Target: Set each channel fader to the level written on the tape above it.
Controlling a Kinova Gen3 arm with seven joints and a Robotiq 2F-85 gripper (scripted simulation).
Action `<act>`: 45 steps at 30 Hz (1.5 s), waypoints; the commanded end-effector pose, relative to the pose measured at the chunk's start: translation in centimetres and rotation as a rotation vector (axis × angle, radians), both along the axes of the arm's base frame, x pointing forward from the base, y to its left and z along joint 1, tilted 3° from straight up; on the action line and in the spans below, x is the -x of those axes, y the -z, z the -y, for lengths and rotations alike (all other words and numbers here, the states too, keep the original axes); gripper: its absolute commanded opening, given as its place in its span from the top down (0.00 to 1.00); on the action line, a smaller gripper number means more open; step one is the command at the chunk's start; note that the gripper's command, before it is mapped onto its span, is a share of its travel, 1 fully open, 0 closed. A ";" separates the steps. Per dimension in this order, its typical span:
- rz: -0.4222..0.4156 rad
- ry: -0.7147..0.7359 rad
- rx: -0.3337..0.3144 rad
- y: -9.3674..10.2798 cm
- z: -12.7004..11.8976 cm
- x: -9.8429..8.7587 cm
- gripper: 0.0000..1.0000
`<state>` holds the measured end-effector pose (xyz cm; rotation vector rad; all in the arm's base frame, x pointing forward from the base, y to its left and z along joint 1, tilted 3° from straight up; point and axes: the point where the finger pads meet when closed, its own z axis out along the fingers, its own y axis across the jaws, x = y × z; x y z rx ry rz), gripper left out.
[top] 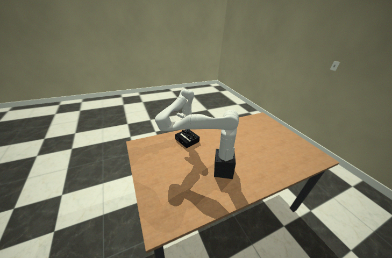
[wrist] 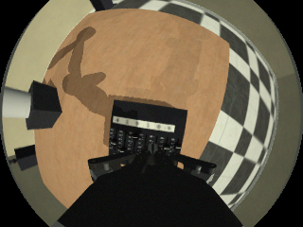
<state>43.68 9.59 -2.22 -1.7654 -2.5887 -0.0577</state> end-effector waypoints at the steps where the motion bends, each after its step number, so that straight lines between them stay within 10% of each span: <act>1: 0.003 0.010 -0.002 -0.1 -0.1 -0.1 1.00; 45: 0.007 0.107 -0.006 -0.3 -0.4 -0.4 1.00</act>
